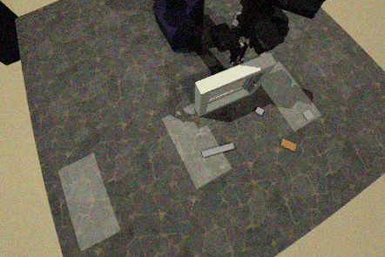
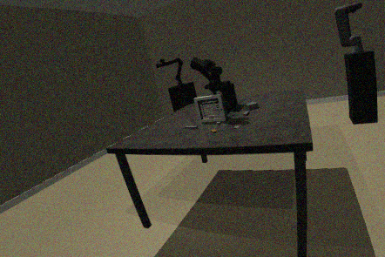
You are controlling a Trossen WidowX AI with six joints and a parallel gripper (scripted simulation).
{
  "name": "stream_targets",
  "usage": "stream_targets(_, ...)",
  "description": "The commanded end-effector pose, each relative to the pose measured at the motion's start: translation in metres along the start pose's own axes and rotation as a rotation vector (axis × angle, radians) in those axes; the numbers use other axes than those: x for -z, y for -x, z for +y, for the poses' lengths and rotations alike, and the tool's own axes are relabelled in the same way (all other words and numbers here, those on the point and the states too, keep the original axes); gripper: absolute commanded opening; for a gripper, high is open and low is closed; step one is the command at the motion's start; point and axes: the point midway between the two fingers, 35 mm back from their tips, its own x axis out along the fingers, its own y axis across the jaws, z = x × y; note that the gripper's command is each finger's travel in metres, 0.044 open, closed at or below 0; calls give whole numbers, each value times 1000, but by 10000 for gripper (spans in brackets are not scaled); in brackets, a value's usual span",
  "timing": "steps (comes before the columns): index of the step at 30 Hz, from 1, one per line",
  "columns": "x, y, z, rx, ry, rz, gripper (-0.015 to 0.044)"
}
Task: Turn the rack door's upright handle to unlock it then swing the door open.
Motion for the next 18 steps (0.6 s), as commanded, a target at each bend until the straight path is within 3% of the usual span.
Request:
stream_targets(1,1,-8,-1,6,4,3,283)
stream_targets(14,2,-27,-2,8,3,3,283)
stream_targets(18,2,-27,-2,8,3,3,178)
